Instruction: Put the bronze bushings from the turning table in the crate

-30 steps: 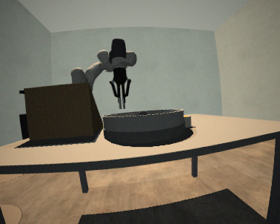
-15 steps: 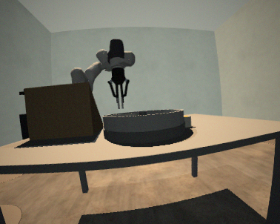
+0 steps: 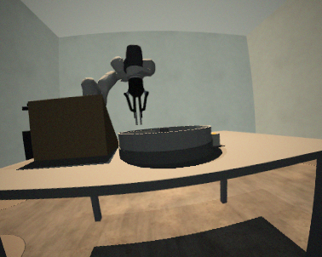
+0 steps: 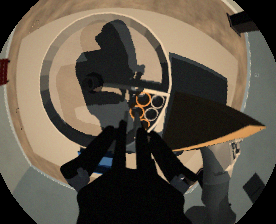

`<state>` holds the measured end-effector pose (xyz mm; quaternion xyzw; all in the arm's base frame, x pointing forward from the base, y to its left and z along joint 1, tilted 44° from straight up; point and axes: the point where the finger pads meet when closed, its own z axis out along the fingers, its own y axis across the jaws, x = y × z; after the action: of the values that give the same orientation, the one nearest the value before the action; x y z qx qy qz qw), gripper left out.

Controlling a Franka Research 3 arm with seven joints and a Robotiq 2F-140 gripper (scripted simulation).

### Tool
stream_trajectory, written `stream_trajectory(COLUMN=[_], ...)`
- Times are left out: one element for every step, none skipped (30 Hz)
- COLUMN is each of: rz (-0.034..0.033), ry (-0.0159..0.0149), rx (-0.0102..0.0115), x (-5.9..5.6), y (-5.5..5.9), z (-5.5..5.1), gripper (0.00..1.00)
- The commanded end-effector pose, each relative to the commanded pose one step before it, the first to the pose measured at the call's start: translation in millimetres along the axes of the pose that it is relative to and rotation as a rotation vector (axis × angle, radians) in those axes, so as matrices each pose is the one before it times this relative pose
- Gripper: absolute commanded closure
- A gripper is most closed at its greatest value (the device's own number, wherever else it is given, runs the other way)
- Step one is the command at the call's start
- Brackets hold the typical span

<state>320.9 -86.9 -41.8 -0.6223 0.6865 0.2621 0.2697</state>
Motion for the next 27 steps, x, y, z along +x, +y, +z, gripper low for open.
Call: stream_trajectory(rz=[-0.01335, 0.00000, 0.00000, 0.00000, 0.00000, 0.00000, 0.00000, 0.00000, 0.00000, 0.00000, 0.00000, 0.00000, 0.00001, 0.00003, 0.00004, 0.00005, 0.00004, 0.00003, 0.00001, 0.00000, 0.00000, 0.00000, 0.00000, 0.00000, 0.00000, 0.00000, 0.00000], ry=[0.00158, 0.00000, 0.00000, 0.00000, 0.00000, 0.00000, 0.00000, 0.00000, 0.00000, 0.00000, 0.00000, 0.00000, 0.00002, 0.00004, 0.00005, 0.00006, 0.00005, 0.00004, 0.00002, 0.00000, 0.00000, 0.00000, 0.00000, 0.00000, 0.00000, 0.00000, 0.00000], rx=[-0.00123, 0.00000, 0.00000, 0.00000, 0.00000, 0.00000, 0.00000, 0.00000, 0.00000, 0.00000, 0.00000, 0.00001, 0.00004, 0.00007, 0.00010, 0.00012, 0.00010, 0.00007, 0.00004, 0.00001, 0.00000, 0.00000, 0.00000, 0.00000, 0.00000, 0.00000, 0.00000], x=[0.28, 0.00, 0.00, 0.00, 0.00, 0.00, 0.00, 0.00, 0.00, 0.00, 0.00, 0.00, 0.00, 0.00, 0.00, 0.00, 0.00, 0.00, 0.00, 0.00, 0.00, 0.00, 0.00, 0.00, 0.00, 0.00, 0.00], y=[1.06, 0.00, 0.00, 0.00, 0.00, 0.00, 0.00, 0.00, 0.00, 0.00, 0.00, 0.03, 0.15, 0.30, 0.42, 0.46, 0.42, 0.30, 0.15, 0.03, 0.00, 0.00, 0.00, 0.00, 0.00, 0.00, 0.00], z=[0.10, 0.00, 0.00, 0.00, 0.00, 0.00, 0.00, 0.00, 0.00, 0.00, 0.00, 0.00, 0.00, 0.00, 0.00, 0.00, 0.00, 0.00, 0.00, 0.00, 0.00, 0.00, 0.00, 0.00, 0.00, 0.00, 0.00], gripper=[0.90, 0.90, 0.90, 0.90, 0.90, 0.90, 0.90, 0.90, 0.90, 0.90, 0.90, 0.90, 0.90, 0.90, 0.90, 0.90, 0.90, 0.90, 0.90, 0.90, 0.90, 0.90, 0.90, 0.90, 0.90, 0.90, 0.90])
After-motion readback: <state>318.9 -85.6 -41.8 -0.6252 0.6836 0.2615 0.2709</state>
